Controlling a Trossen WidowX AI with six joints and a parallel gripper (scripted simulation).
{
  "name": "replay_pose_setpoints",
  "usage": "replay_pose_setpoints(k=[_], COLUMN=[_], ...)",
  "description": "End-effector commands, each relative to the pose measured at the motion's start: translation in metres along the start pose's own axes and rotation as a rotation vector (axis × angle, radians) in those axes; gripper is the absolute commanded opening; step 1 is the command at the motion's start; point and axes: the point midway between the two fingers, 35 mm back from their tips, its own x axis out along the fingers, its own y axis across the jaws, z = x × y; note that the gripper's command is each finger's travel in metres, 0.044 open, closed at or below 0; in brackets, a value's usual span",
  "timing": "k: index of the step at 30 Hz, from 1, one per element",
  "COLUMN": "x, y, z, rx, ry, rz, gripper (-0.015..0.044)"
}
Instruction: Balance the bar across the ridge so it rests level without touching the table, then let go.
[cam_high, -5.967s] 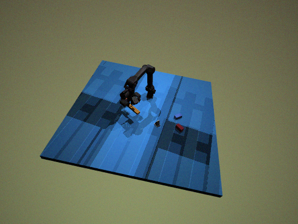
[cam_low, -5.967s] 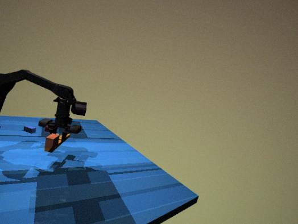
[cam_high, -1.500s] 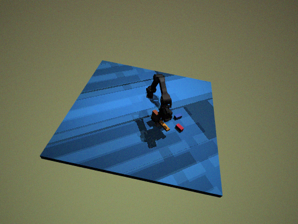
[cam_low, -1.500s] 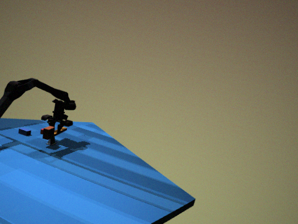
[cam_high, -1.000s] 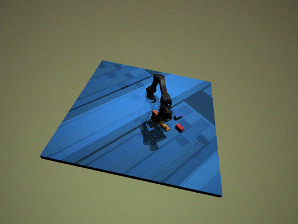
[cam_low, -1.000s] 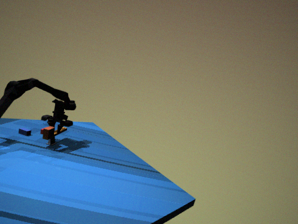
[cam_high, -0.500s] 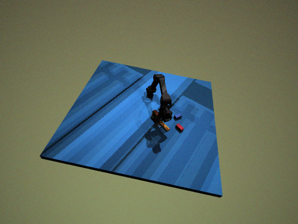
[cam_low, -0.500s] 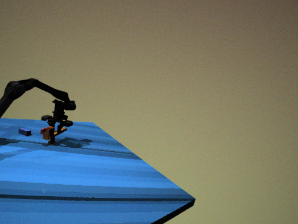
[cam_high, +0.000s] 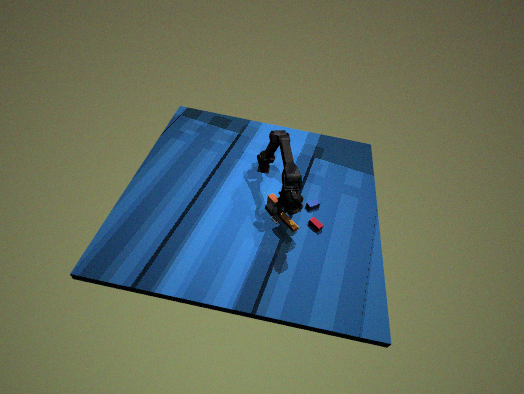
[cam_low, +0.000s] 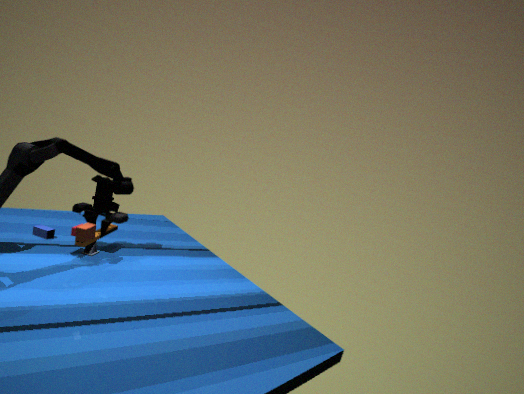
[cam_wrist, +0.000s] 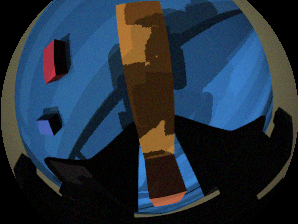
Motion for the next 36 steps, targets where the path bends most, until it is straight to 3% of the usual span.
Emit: replay_pose_setpoints(k=[1, 36], x=[0.0001, 0.0031], y=[0.0002, 0.0003], z=[0.0001, -0.0003], rx=[0.000, 0.000], ry=[-0.003, -0.003], rz=[0.001, 0.001], gripper=[0.0000, 0.0000])
